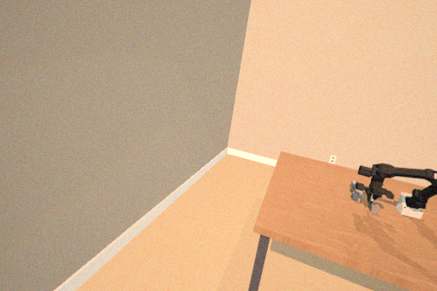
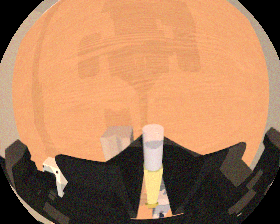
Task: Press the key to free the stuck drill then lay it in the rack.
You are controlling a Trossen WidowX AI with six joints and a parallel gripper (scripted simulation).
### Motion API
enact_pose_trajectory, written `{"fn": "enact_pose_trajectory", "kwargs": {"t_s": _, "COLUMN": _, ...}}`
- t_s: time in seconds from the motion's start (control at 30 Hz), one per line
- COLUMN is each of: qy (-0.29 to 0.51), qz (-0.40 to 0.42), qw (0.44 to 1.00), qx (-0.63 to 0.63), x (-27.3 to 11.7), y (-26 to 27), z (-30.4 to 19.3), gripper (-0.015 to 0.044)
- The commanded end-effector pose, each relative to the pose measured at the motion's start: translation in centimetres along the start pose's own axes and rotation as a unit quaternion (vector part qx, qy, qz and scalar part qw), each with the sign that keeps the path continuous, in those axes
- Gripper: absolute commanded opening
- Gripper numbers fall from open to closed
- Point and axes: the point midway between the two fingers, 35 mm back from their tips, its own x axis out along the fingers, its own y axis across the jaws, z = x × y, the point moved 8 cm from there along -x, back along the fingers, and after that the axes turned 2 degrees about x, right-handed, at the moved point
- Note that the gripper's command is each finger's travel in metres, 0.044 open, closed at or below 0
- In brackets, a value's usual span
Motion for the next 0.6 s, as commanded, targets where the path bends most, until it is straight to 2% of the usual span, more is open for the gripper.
{"fn": "enact_pose_trajectory", "kwargs": {"t_s": 0.0, "qy": 0.001, "qz": 0.000, "qw": 1.000, "qx": 0.004, "x": 0.1, "y": 0.7, "z": 0.0, "gripper": 0.0000}}
{"fn": "enact_pose_trajectory", "kwargs": {"t_s": 0.57, "qy": 0.001, "qz": 0.001, "qw": 1.000, "qx": 0.004, "x": 0.3, "y": 3.4, "z": 0.3, "gripper": 0.0000}}
